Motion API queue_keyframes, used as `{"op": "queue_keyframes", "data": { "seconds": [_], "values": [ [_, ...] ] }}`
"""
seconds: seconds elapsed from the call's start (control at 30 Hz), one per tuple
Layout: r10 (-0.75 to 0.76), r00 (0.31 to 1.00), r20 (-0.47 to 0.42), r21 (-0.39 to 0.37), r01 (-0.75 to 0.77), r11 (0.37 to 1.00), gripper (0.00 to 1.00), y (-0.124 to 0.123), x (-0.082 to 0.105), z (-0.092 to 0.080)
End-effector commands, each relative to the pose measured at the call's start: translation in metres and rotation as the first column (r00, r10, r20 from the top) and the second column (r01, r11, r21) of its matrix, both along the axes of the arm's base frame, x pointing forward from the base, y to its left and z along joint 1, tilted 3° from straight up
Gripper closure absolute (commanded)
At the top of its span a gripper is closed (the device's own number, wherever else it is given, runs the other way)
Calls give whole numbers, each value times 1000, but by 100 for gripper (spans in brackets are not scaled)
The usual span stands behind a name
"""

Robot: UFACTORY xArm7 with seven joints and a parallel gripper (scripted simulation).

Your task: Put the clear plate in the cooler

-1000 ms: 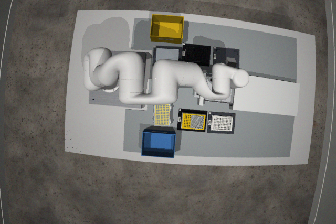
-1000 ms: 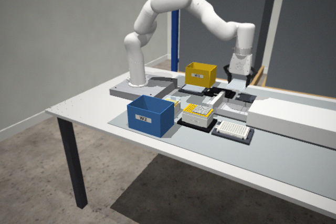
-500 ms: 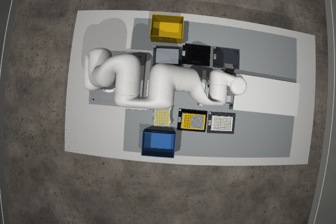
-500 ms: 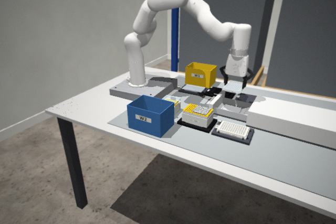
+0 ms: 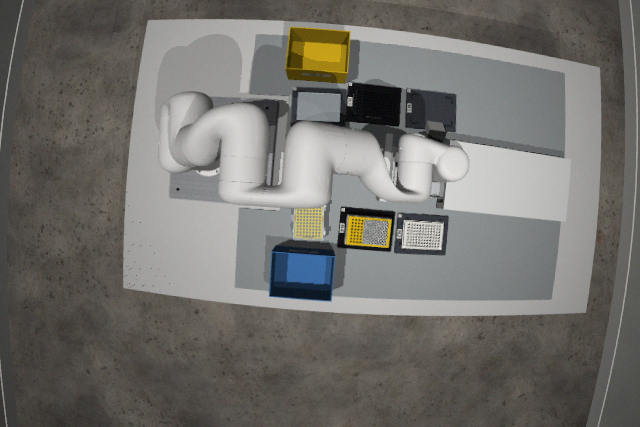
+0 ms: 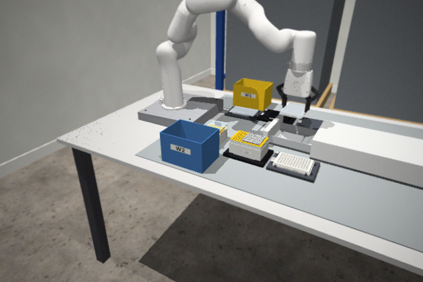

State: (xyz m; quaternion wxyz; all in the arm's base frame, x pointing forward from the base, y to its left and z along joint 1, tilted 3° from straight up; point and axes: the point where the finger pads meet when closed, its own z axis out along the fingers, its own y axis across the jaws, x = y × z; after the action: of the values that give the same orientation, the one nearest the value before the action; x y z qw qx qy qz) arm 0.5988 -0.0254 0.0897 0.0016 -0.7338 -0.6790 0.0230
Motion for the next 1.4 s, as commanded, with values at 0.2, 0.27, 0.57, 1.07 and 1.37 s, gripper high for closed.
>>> {"op": "queue_keyframes", "data": {
  "seconds": [0.2,0.27,0.57,1.07,1.37],
  "values": [
    [0,1000,4,0,0,1000,100,0,1,-12],
    [0,1000,4,0,0,1000,100,0,1,-15],
    [0,1000,4,0,0,1000,100,0,1,-30],
    [0,1000,4,0,0,1000,100,-1,0,-52],
    [0,1000,4,0,0,1000,100,-1,0,-63]
  ]
}}
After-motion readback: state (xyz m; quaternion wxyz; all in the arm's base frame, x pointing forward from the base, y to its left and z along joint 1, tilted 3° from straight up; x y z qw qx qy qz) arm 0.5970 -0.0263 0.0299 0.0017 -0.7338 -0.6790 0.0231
